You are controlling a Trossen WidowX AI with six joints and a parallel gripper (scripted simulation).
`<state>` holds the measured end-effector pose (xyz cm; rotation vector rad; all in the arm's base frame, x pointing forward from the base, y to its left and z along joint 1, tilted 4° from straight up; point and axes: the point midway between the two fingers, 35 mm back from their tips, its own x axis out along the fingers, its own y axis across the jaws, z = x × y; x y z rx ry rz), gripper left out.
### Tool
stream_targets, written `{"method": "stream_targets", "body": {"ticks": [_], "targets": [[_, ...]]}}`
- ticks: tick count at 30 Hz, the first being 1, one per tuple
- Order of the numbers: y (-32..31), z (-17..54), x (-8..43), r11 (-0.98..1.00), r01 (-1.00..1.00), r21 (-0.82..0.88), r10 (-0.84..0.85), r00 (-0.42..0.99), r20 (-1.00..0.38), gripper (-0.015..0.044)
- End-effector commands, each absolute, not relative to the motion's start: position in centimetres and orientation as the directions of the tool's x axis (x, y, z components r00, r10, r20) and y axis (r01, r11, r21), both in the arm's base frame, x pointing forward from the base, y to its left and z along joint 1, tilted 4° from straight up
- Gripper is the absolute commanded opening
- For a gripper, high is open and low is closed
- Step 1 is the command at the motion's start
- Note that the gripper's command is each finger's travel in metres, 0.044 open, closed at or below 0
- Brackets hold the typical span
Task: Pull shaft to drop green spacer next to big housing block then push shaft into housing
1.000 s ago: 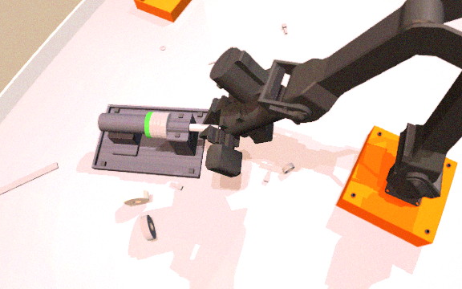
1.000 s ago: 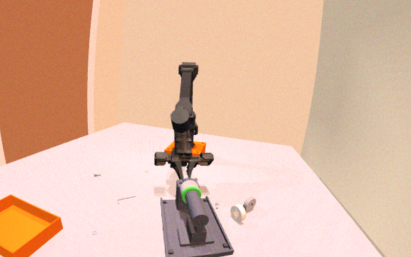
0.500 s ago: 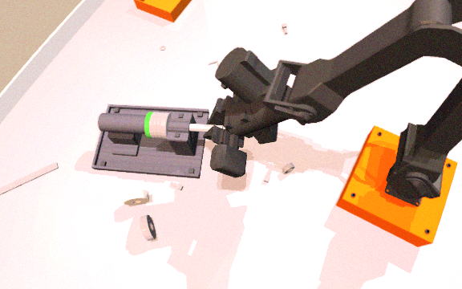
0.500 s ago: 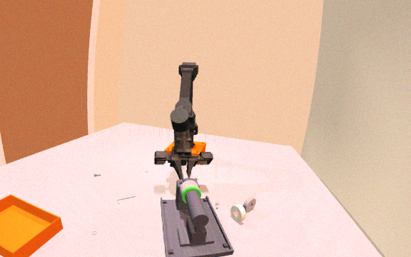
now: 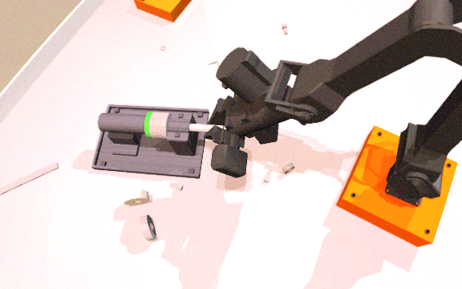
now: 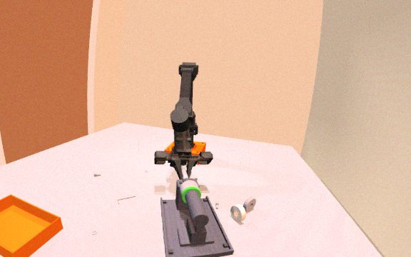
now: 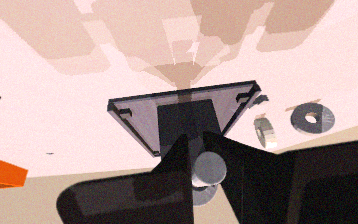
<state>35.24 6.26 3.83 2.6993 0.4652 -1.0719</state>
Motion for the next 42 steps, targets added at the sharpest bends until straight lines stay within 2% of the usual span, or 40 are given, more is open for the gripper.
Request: {"method": "stream_targets", "body": {"ticks": [1,42], "targets": [[6.23,3.82,35.16,-0.929,0.363,0.070,0.216,0.687,-0.694,0.0000],[6.07,3.81,34.76,-0.929,0.363,0.070,0.216,0.687,-0.694,0.0000]]}}
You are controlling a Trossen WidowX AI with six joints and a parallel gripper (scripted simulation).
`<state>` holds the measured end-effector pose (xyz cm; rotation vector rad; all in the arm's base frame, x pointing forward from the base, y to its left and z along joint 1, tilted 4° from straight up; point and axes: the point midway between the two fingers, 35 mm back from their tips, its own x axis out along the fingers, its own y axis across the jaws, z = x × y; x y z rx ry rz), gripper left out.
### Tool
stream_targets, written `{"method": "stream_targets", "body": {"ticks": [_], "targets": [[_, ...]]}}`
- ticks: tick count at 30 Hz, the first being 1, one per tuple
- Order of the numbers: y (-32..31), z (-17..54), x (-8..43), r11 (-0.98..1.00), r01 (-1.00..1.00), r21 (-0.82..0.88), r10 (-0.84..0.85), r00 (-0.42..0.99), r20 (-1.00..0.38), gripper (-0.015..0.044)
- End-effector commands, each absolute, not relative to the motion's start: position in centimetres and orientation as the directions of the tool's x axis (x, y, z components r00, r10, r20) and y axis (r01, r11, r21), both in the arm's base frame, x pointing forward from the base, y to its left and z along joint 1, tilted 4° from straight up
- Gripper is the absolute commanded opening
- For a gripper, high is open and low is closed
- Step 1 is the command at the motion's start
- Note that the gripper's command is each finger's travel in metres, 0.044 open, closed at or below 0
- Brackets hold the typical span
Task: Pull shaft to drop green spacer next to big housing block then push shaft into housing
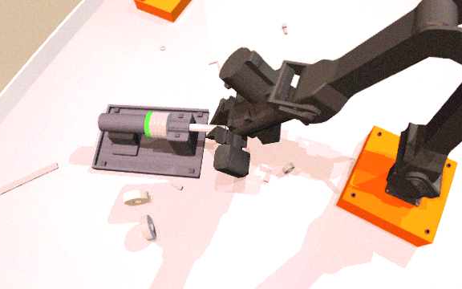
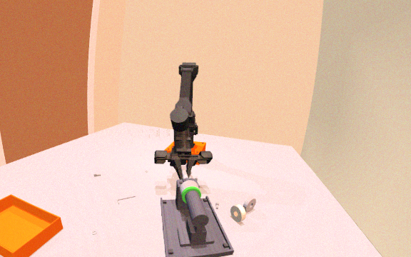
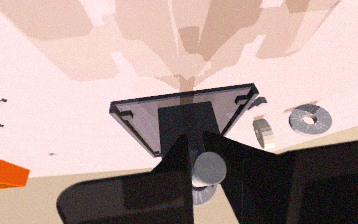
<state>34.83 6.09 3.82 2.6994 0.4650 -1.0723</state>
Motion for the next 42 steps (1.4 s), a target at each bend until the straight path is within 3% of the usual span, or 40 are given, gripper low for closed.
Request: {"method": "stream_targets", "body": {"ticks": [1,42], "targets": [[6.07,3.81,34.75,-0.929,0.363,0.070,0.216,0.687,-0.694,0.0000],[5.91,3.80,34.35,-0.929,0.363,0.070,0.216,0.687,-0.694,0.0000]]}}
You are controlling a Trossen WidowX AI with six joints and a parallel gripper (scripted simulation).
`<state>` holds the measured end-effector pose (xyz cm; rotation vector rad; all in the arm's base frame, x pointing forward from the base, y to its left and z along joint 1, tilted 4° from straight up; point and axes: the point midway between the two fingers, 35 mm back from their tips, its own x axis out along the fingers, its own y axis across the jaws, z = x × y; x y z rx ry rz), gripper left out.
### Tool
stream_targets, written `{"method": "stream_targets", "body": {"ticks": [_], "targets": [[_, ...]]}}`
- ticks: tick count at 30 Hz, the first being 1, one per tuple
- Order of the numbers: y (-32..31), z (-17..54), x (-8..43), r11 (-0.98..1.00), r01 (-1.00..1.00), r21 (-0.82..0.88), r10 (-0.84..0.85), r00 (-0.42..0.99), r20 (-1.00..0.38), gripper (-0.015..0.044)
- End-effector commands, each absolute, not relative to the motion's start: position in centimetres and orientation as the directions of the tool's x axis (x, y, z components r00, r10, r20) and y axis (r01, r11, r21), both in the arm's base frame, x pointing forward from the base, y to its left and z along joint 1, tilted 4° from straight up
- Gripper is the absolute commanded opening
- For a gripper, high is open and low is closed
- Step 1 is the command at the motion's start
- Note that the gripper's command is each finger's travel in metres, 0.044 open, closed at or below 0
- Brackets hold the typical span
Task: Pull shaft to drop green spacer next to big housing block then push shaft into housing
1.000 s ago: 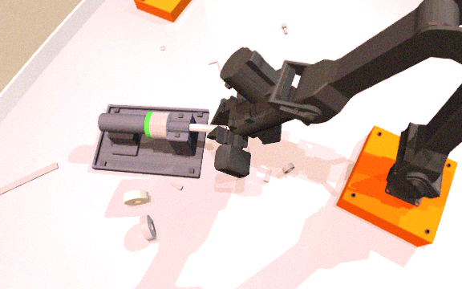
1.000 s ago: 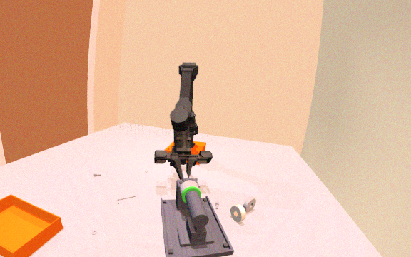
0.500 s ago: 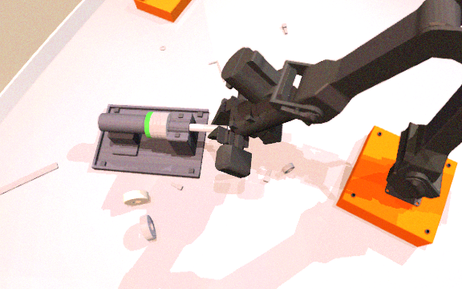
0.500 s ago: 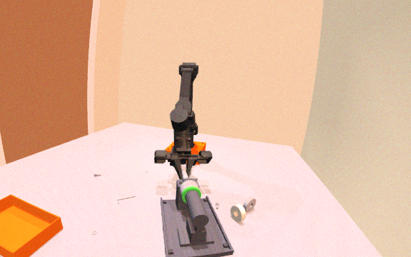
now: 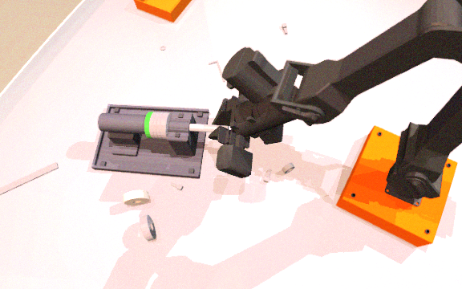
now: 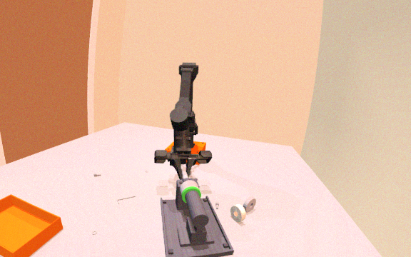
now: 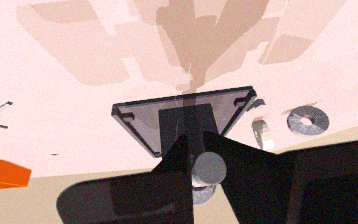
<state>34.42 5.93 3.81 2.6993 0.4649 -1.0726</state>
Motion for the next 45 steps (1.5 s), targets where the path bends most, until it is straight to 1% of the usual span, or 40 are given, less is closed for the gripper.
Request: {"method": "stream_targets", "body": {"ticks": [1,45], "targets": [[5.91,3.80,34.34,-0.929,0.363,0.070,0.216,0.687,-0.694,0.0000],[5.74,3.78,33.91,-0.929,0.363,0.070,0.216,0.687,-0.694,0.0000]]}}
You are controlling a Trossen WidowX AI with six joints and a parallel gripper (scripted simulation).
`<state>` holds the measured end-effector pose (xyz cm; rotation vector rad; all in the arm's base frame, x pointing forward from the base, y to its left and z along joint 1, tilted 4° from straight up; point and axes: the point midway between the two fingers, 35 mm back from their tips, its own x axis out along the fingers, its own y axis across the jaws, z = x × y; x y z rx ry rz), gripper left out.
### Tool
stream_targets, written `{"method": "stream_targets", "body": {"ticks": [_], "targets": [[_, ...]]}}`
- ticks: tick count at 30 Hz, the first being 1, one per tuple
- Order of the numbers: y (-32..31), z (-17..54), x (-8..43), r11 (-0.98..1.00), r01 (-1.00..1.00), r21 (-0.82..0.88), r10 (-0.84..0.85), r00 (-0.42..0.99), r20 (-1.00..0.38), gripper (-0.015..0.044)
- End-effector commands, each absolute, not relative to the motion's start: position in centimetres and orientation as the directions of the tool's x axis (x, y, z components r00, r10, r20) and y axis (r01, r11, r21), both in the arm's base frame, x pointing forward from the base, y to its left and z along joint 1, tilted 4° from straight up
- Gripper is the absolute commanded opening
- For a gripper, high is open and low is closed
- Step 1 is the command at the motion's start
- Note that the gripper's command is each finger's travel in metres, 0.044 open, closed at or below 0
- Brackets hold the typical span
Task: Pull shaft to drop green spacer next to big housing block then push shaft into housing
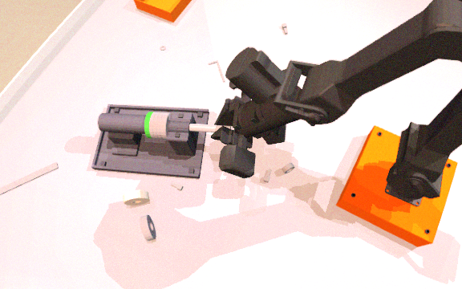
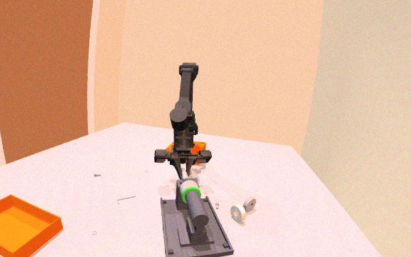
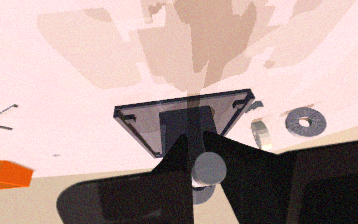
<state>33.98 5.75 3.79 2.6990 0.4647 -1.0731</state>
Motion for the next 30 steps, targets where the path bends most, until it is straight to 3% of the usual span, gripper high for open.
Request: {"method": "stream_targets", "body": {"ticks": [1,30], "targets": [[5.73,3.78,33.90,-0.929,0.363,0.070,0.216,0.687,-0.694,0.0000],[5.62,3.77,33.61,-0.929,0.363,0.070,0.216,0.686,-0.694,0.0000]]}}
